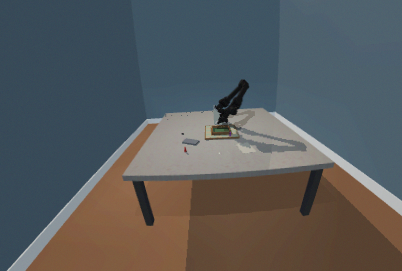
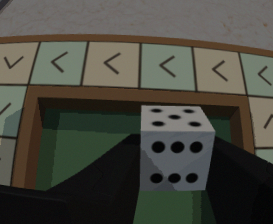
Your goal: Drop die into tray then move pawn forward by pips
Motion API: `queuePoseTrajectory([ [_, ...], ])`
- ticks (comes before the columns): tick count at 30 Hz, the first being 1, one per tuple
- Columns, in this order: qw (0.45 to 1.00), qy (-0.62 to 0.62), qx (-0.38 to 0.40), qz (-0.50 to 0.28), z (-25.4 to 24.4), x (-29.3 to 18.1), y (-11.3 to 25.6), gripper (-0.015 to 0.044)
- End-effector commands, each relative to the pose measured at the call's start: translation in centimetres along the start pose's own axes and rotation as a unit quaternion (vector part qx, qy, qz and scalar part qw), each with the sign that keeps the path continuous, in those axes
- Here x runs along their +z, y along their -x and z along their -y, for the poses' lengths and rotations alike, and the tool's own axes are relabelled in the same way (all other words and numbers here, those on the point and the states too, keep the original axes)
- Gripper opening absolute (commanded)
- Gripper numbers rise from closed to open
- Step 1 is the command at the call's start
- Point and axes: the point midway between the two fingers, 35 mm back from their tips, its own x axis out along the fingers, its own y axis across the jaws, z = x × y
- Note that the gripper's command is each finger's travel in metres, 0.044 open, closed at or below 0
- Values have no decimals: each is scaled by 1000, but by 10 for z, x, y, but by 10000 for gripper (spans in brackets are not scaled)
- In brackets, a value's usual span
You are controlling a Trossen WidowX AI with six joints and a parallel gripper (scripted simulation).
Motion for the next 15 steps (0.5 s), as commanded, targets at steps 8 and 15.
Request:
queuePoseTrajectory([
  [8, 998, -12, 27, 57, -6, 5, 33, 0],
  [15, 998, -12, 27, 57, -7, 7, 51, 0],
])
